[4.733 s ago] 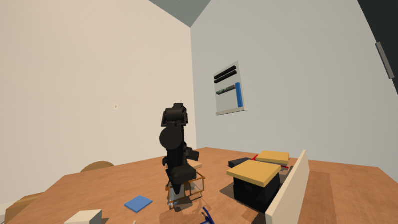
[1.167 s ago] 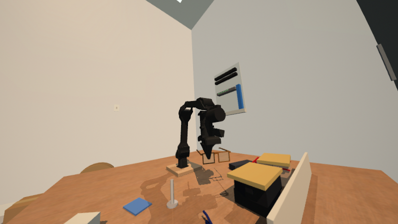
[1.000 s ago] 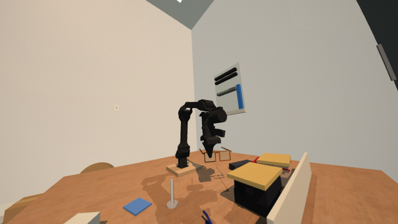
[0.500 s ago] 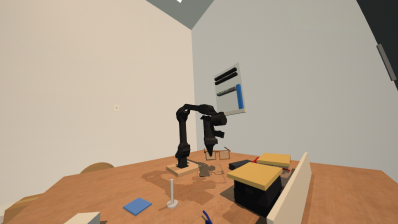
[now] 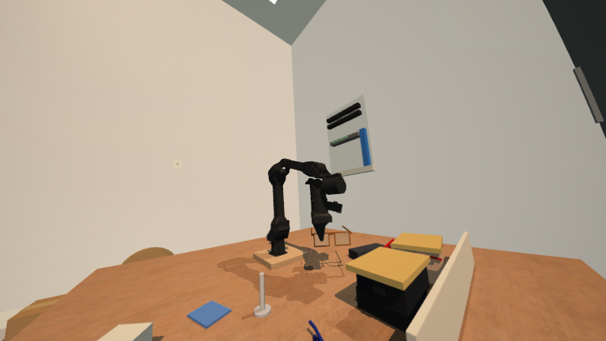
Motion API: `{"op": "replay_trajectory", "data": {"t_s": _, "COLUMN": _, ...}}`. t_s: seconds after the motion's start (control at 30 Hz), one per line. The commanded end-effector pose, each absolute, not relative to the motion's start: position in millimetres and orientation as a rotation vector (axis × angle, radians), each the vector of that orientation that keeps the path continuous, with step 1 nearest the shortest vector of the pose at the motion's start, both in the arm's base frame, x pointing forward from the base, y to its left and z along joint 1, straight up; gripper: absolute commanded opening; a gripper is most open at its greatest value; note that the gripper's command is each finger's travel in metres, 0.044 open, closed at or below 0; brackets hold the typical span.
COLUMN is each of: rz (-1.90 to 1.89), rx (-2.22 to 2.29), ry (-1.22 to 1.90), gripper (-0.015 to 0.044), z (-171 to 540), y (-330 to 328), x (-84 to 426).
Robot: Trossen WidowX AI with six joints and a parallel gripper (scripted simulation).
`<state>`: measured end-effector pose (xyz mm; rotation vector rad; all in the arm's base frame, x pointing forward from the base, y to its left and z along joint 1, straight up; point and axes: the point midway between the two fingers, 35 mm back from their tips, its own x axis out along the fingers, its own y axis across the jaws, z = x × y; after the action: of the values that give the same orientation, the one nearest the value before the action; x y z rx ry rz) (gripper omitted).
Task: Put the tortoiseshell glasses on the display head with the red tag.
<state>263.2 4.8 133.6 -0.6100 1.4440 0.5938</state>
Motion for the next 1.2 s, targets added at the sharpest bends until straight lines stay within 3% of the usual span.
{"op": "replay_trajectory", "data": {"t_s": 0.0, "rz": 0.591, "rx": -0.605, "ry": 1.452, "gripper": 0.0, "z": 128, "y": 5, "x": 262}}
{"op": "replay_trajectory", "data": {"t_s": 1.17, "rz": 0.591, "rx": -0.605, "ry": 1.452, "gripper": 0.0, "z": 100, "y": 5, "x": 266}}
